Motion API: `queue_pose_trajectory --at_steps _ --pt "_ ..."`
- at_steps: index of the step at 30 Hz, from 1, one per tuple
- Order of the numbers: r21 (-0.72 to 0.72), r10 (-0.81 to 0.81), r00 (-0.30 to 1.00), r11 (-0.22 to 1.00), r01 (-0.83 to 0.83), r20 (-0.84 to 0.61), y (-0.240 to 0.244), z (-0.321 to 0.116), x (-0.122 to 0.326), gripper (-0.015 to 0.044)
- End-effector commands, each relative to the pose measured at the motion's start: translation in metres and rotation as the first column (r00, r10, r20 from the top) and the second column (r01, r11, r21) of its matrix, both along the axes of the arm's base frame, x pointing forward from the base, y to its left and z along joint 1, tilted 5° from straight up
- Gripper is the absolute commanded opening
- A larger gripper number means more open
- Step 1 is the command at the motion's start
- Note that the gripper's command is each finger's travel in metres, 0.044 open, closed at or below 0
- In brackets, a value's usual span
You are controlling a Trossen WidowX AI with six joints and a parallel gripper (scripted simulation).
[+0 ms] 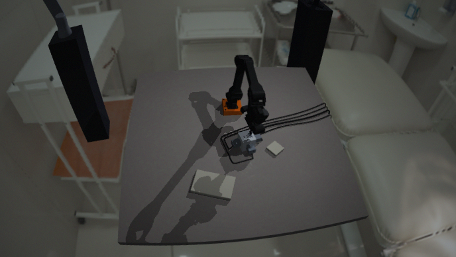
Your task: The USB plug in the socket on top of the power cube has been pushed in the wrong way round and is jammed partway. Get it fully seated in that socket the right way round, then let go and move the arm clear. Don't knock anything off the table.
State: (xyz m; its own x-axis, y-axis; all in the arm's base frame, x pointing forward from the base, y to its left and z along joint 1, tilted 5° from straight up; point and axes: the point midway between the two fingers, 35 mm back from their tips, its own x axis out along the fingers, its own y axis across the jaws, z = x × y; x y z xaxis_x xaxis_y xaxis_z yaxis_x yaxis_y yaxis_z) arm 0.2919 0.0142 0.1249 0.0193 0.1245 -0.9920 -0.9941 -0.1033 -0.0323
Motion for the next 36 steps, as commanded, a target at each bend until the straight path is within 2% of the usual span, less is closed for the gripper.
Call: queue_pose_trajectory --at_steps 1,36 --pt "0.005 -0.003 1.0 1.0 0.003 -0.001 0.0008 -0.0012 0.0001 0.0" --pt "0.005 -0.003 1.0 1.0 0.003 -0.001 0.0011 -0.0054 0.0002 0.0"
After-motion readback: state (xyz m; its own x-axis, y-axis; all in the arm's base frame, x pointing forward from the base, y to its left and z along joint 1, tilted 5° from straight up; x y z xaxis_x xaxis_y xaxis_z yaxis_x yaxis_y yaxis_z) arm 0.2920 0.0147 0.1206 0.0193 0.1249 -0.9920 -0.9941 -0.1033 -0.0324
